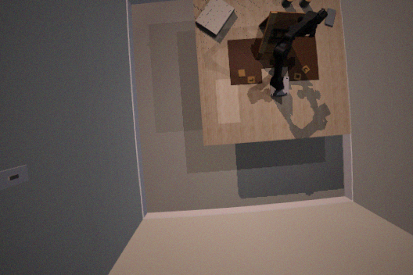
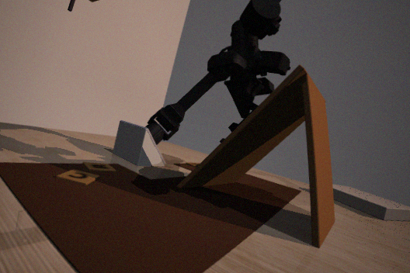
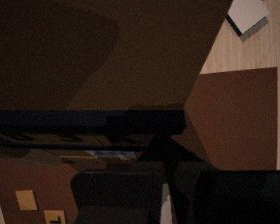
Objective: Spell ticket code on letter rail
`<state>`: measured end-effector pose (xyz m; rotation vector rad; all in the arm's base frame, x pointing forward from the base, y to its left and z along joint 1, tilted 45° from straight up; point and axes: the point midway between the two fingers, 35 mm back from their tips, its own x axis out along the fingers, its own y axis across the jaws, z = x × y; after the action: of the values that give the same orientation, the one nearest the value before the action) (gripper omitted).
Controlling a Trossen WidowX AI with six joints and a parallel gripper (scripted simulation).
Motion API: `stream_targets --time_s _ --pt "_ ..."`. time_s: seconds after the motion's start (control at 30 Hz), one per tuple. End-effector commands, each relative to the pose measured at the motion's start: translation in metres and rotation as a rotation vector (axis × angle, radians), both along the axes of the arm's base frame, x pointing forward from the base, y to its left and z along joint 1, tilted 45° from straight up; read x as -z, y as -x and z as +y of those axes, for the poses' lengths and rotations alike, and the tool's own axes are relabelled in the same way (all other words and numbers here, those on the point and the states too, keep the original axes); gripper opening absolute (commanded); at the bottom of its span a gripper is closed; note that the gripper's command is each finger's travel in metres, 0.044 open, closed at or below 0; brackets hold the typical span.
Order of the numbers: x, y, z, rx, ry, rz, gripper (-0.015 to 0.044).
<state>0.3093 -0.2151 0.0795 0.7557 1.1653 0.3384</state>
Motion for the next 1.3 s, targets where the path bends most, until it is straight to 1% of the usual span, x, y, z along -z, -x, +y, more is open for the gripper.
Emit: stream_targets --time_s 0.0,0.4,1.1,1.17,1.27 --pt "0.0 -0.001 0.002 0.004 -0.007 0.003 0.0" --pt "-0.003 -0.001 0.005 0.004 -0.007 0.003 0.0" --pt "-0.013 0.027 -0.005 0.004 -0.007 0.005 0.0" --pt "-0.018 0.027 -0.007 0.023 -0.003 -0.008 0.0053" --pt "-0.037 0.04 -0.009 0.082 0.004 -0.053 0.0131"
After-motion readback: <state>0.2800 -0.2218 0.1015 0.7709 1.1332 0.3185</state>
